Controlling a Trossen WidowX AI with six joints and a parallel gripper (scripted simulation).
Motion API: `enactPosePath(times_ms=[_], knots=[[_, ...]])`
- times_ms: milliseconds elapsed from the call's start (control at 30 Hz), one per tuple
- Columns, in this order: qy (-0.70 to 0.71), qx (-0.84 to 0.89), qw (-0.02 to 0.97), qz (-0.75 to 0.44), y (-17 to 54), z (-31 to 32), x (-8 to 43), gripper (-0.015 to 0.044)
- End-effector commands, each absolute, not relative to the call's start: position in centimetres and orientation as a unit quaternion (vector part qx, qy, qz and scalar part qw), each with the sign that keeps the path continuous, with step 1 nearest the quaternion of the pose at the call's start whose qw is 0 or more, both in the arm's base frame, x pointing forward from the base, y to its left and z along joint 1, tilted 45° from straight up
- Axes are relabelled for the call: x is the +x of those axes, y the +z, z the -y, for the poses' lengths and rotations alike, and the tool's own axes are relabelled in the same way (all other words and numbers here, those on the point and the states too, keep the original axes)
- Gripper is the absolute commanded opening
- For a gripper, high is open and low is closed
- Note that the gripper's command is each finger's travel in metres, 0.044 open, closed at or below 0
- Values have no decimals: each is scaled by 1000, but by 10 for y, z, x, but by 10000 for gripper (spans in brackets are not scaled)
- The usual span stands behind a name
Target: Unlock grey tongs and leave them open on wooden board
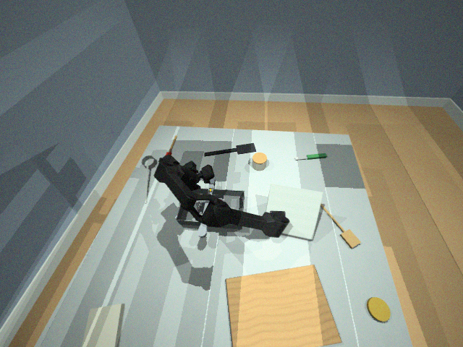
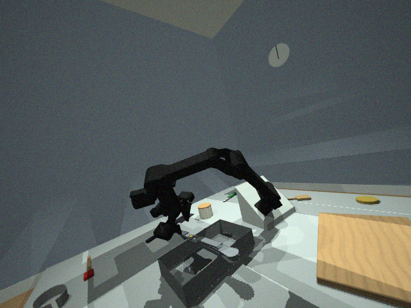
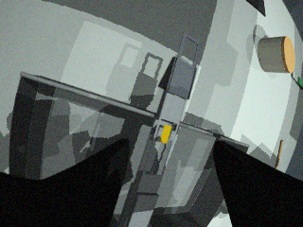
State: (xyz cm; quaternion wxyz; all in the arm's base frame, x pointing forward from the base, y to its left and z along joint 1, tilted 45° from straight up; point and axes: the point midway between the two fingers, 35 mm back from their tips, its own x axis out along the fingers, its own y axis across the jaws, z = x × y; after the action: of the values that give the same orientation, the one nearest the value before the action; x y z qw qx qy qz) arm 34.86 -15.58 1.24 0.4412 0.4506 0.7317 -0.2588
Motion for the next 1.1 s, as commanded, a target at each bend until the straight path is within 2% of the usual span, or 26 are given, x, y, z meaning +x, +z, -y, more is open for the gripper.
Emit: enactPosePath(times_ms=[0, 1067], knots=[[-269, 461, 402, -744, 19, 134, 354, 260], [-264, 458, 385, -757, 7, 116, 344, 260]])
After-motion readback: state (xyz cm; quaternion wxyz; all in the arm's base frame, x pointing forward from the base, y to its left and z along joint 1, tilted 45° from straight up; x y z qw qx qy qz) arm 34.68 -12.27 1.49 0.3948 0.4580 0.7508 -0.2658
